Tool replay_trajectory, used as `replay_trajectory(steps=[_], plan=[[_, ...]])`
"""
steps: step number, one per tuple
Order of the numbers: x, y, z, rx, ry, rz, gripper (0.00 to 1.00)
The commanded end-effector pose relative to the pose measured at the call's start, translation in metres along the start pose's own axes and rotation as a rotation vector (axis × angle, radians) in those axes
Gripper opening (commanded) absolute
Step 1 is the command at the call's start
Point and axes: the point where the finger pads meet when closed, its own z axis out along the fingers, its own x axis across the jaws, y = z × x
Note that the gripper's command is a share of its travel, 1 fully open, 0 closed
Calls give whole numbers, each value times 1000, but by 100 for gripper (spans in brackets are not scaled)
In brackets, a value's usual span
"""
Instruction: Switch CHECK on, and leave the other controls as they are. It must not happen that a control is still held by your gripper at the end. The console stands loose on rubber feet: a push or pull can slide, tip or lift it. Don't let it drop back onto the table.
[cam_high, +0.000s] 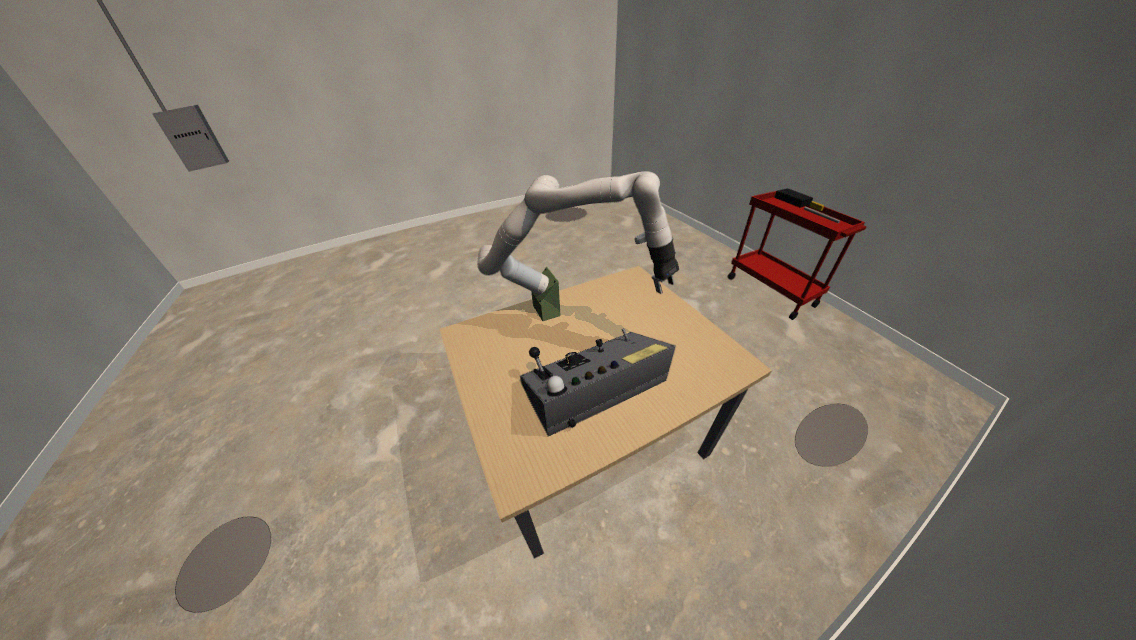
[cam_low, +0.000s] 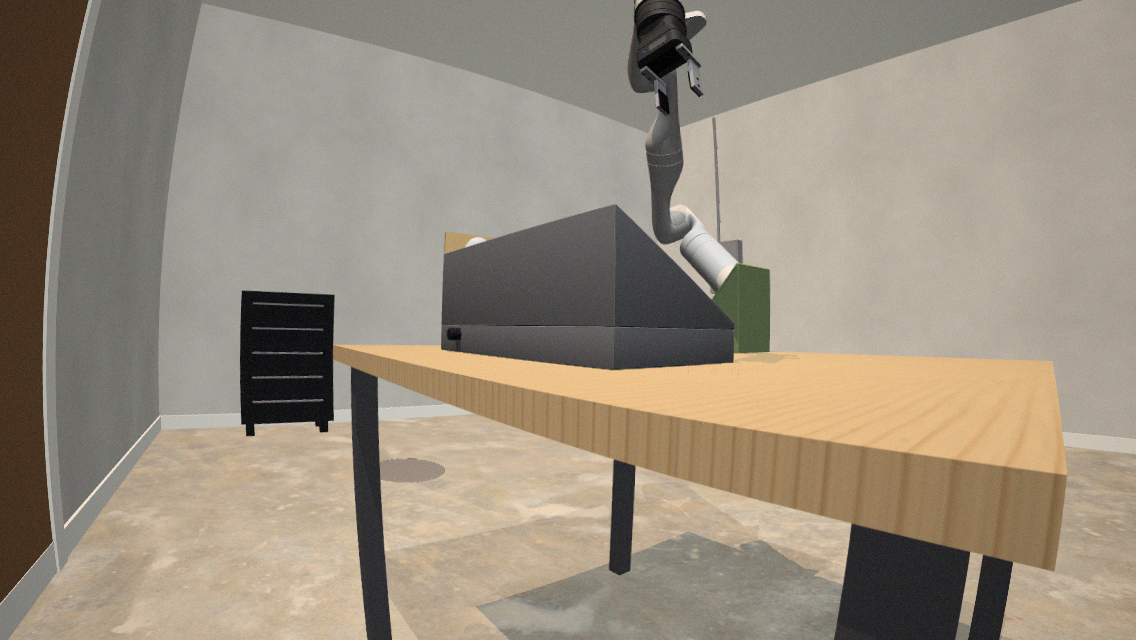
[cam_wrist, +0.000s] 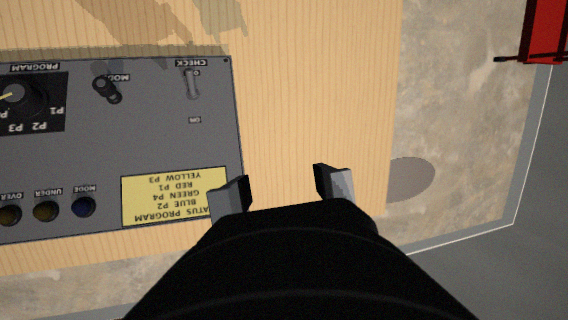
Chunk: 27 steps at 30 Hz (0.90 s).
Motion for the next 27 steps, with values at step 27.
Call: replay_trajectory(steps=[27], plan=[[-19,-27,6,-56,29,377,100]])
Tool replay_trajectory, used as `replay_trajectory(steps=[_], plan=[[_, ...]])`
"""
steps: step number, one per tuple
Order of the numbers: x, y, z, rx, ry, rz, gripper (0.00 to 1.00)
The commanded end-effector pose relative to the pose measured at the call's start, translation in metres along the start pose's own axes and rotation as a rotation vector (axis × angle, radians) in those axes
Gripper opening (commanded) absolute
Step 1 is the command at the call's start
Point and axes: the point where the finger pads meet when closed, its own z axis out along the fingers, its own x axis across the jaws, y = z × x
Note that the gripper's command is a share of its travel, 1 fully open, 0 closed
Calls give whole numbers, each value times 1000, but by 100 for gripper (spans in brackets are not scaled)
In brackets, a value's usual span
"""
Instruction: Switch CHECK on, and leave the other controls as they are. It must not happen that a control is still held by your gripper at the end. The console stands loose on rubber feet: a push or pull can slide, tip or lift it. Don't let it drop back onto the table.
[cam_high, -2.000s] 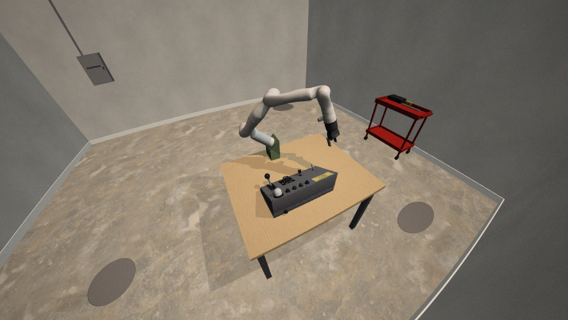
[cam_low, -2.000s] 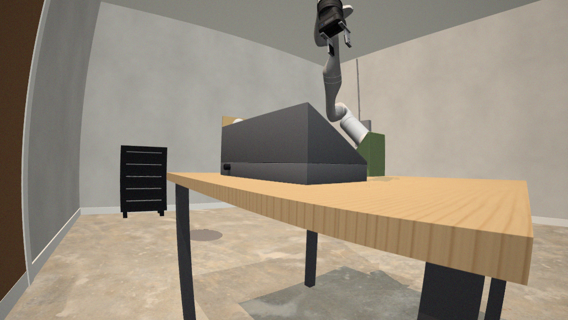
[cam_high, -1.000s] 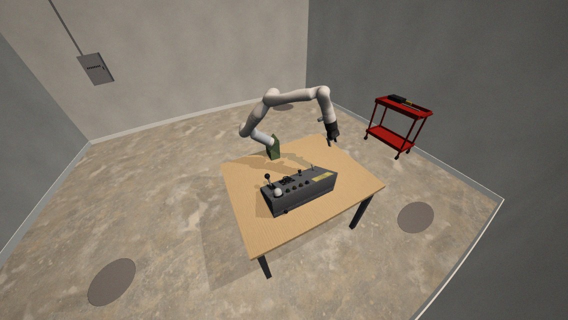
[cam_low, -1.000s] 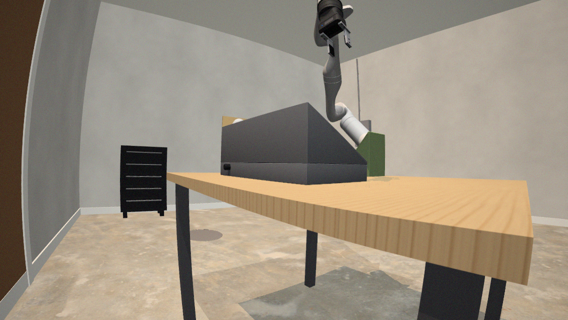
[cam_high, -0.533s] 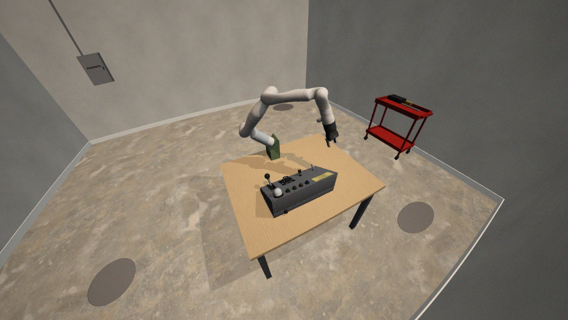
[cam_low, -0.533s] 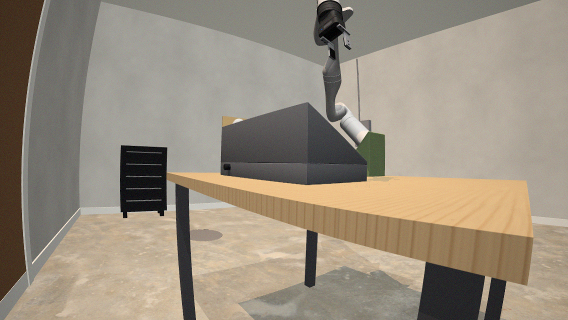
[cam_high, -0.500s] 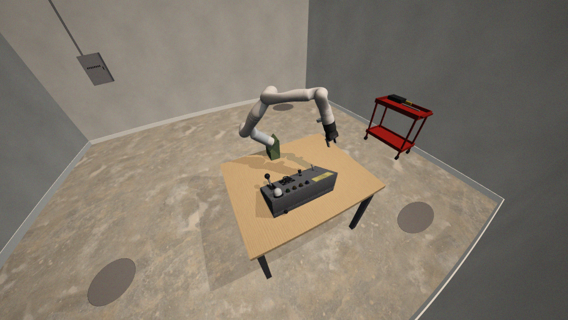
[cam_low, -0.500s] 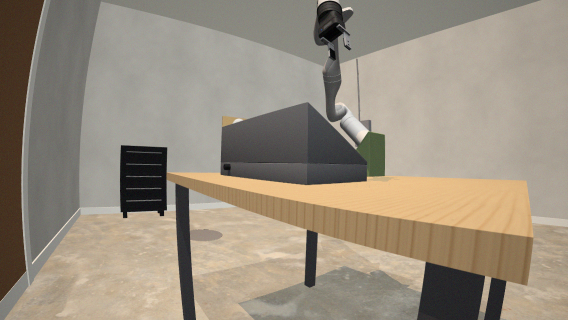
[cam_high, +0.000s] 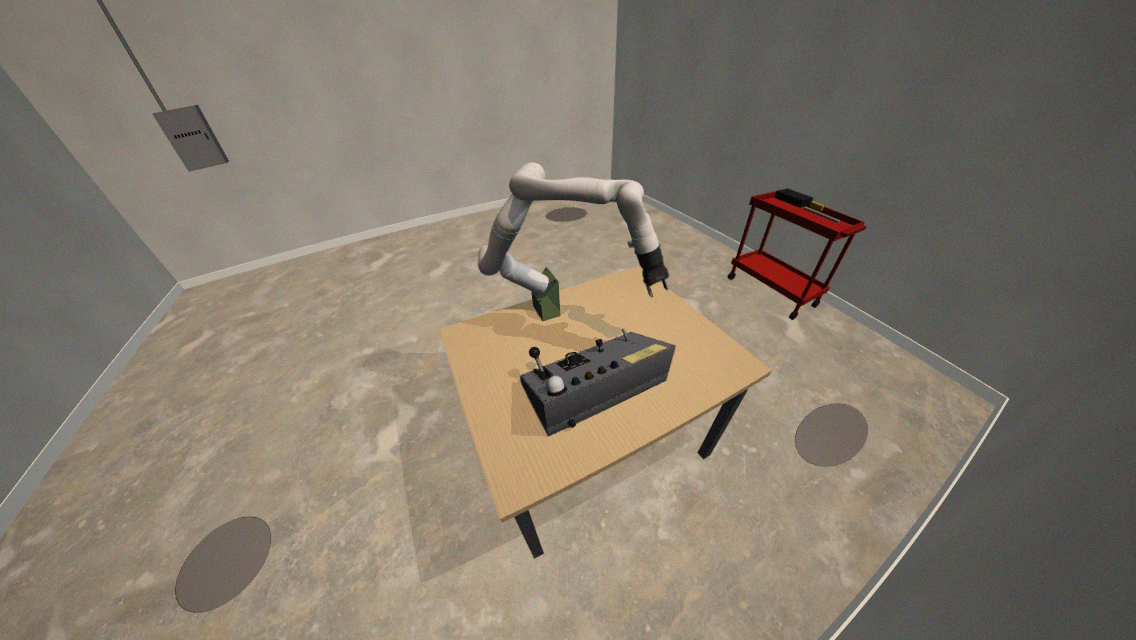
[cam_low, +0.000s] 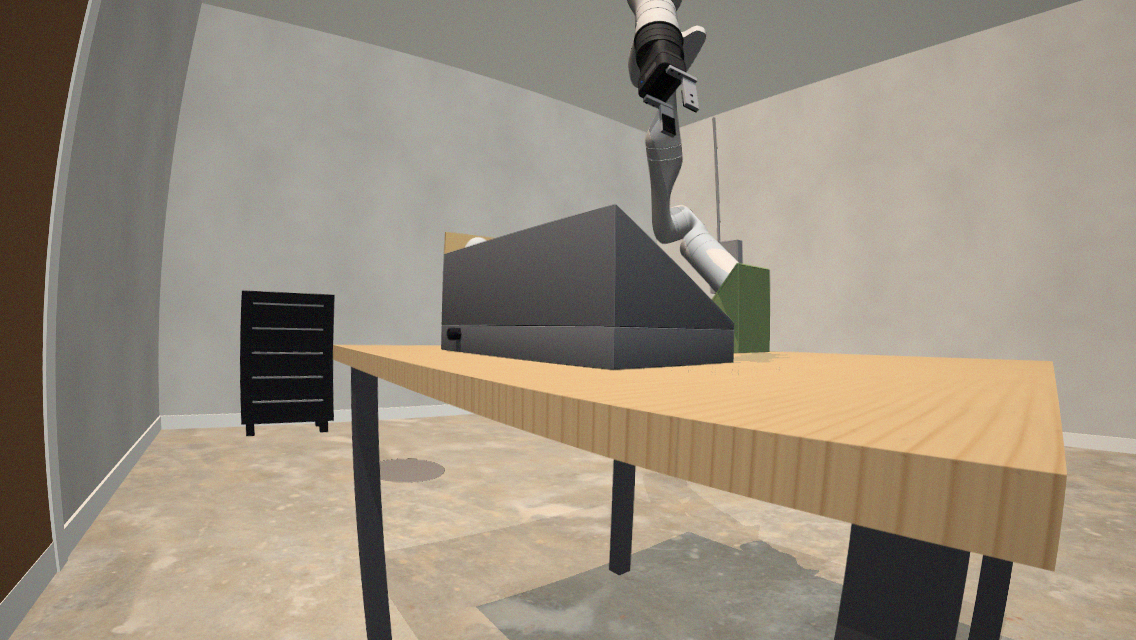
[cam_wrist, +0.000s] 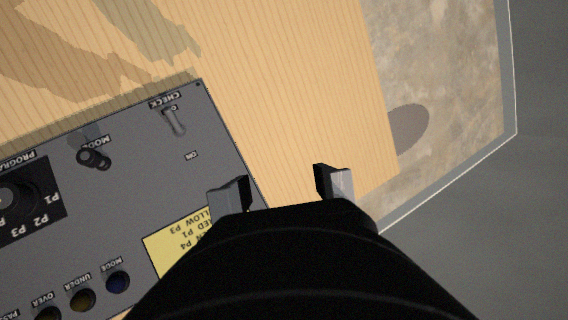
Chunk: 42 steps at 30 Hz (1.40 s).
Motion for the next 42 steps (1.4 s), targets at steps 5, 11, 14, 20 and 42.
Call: replay_trajectory(steps=[5,11,14,20,42], plan=[[-14,-11,-5,-27,16,164,100],[-24,-18,-3,-46,24,290,100],[-31,-24,0,-61,32,392,100],[-48,-35,4,-95,48,616,100],[-106,-79,21,-210,103,1403,100]])
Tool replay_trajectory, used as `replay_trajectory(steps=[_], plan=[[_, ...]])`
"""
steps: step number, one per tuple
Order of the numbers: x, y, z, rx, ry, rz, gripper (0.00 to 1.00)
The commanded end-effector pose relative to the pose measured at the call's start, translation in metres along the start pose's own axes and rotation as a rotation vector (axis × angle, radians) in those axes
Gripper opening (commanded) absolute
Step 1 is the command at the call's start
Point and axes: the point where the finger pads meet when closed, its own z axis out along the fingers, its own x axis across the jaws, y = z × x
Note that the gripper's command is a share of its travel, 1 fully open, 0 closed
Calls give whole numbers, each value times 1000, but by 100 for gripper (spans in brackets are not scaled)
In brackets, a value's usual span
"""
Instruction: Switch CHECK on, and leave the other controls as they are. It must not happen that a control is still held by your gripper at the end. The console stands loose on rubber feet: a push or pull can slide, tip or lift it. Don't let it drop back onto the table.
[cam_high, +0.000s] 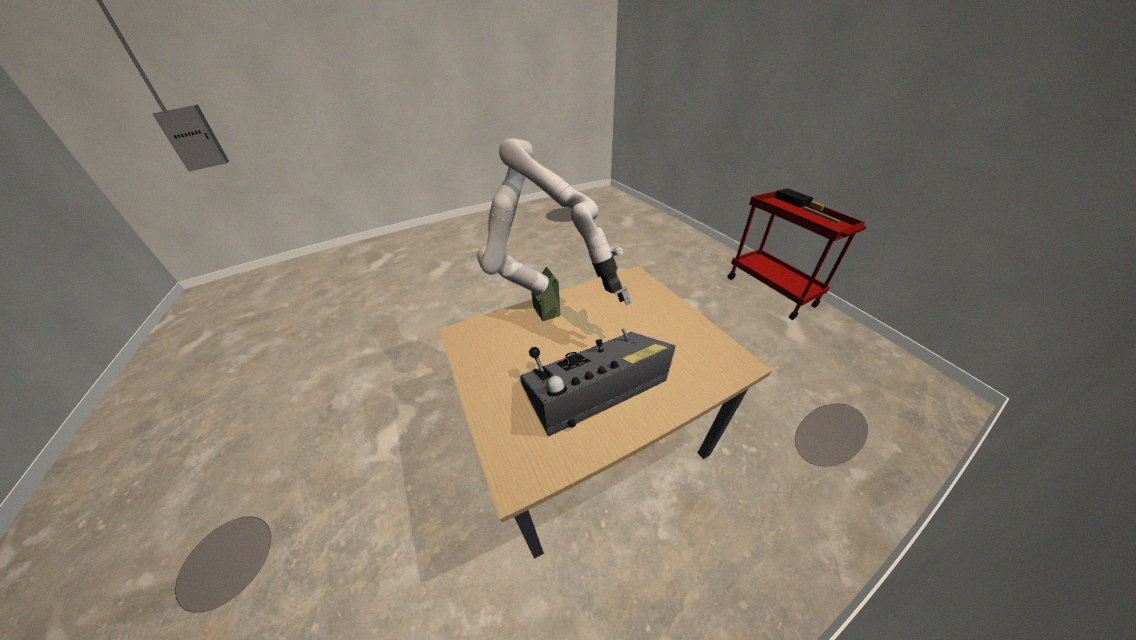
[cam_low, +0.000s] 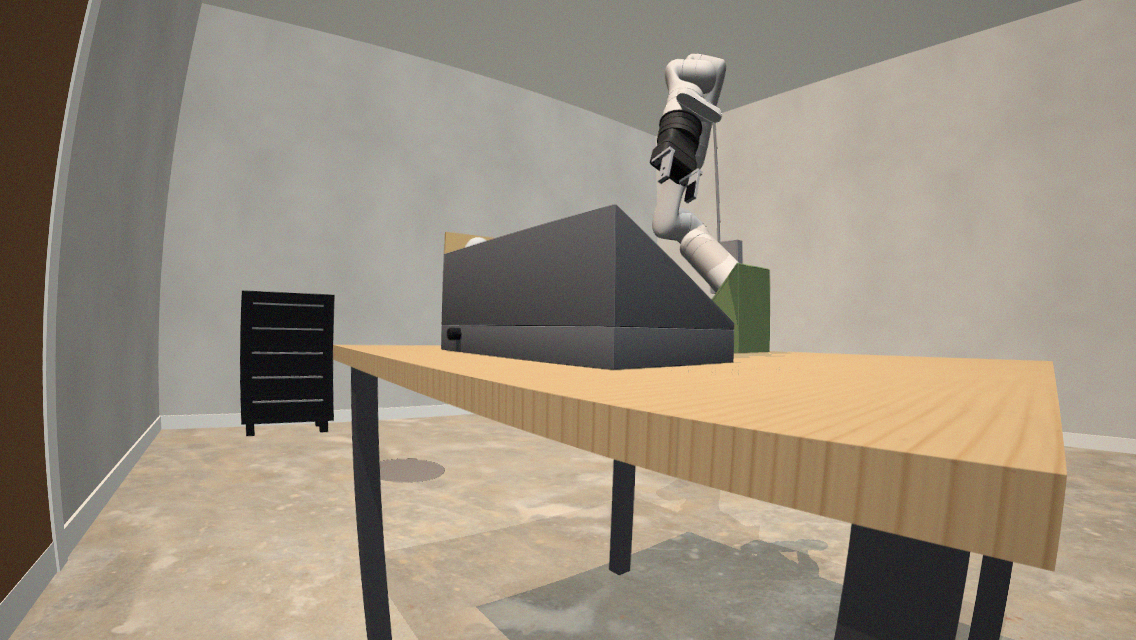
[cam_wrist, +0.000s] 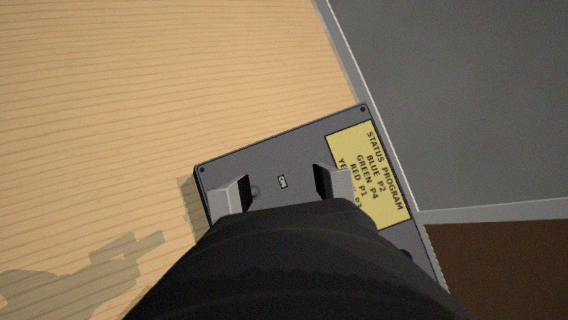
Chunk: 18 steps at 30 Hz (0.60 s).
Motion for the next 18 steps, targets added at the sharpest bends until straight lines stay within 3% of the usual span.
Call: replay_trajectory(steps=[1,14,18], plan=[[-10,0,-2,-14,19,25,100],[-47,34,5,-89,56,569,100],[-52,39,6,-99,61,640,100]])
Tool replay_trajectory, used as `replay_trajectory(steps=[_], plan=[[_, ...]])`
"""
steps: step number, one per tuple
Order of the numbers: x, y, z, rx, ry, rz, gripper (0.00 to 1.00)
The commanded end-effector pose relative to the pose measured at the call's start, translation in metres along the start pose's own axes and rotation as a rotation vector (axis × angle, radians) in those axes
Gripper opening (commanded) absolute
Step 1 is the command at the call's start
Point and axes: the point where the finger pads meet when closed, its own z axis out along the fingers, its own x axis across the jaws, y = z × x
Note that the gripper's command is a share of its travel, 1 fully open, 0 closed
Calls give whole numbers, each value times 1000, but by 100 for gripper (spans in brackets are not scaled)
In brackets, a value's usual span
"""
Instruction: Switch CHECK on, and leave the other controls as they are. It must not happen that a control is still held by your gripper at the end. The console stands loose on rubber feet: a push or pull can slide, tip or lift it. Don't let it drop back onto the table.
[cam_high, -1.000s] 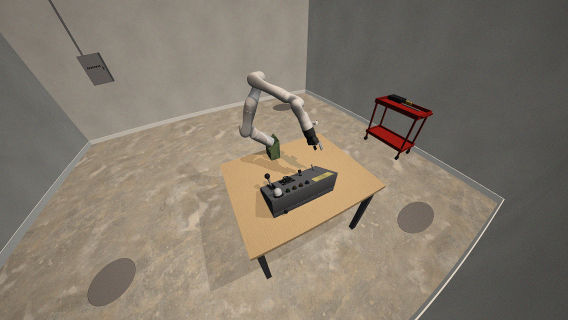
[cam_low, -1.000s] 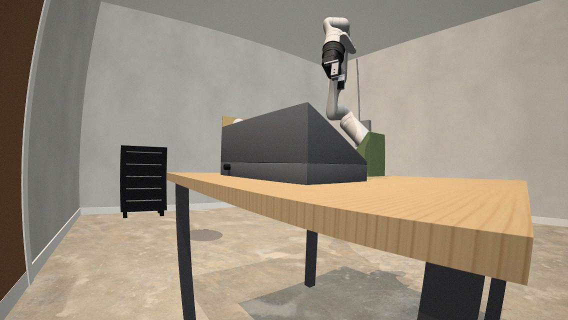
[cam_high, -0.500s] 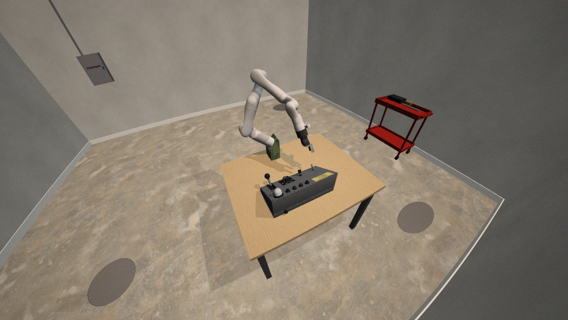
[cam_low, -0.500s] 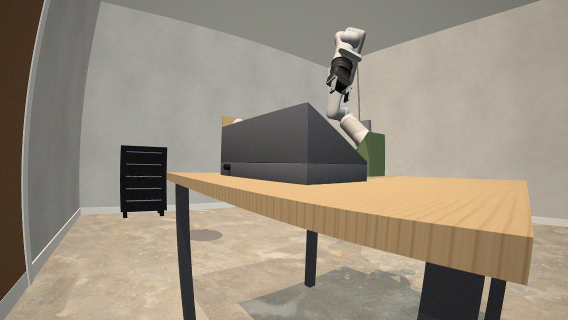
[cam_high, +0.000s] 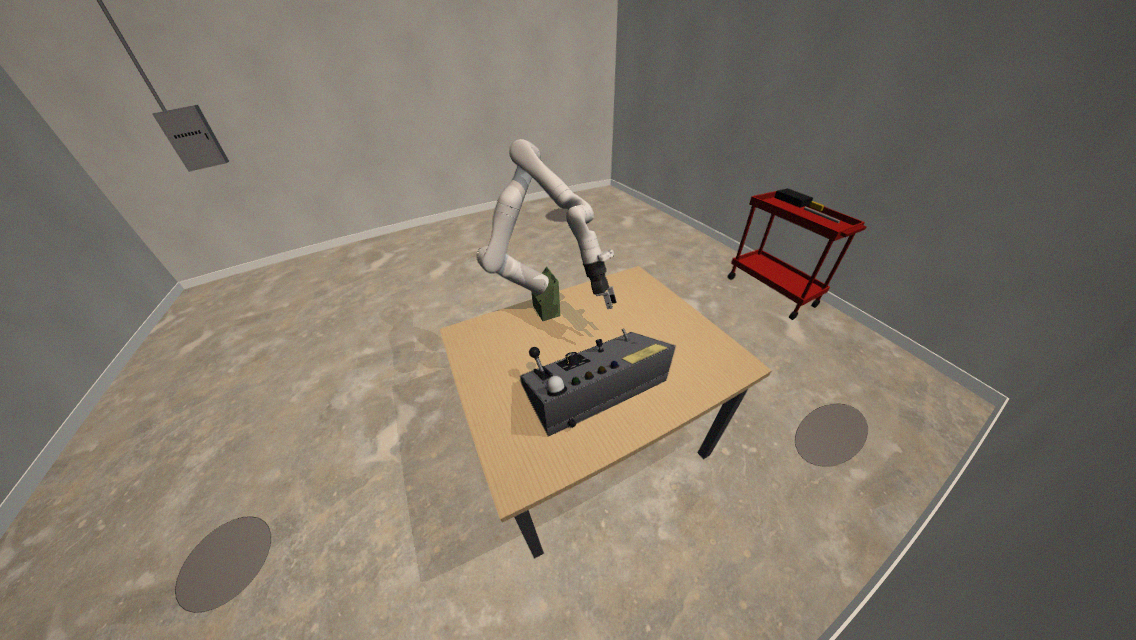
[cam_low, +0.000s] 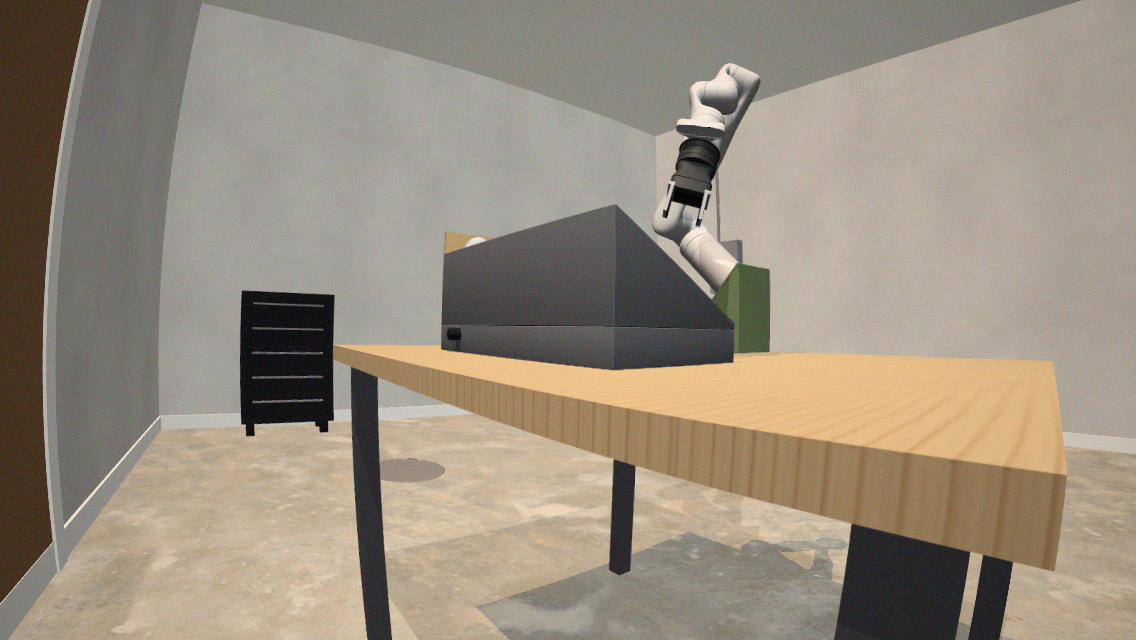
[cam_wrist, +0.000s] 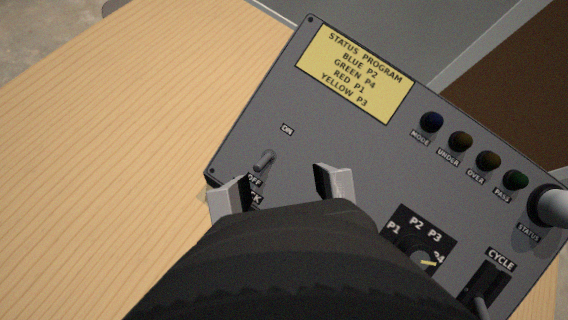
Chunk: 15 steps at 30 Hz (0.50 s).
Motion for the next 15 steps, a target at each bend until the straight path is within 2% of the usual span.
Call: replay_trajectory(steps=[1,9,15], plan=[[-3,6,1,-7,18,46,100],[-7,27,5,-39,33,276,100],[-9,36,7,-54,40,381,100]])
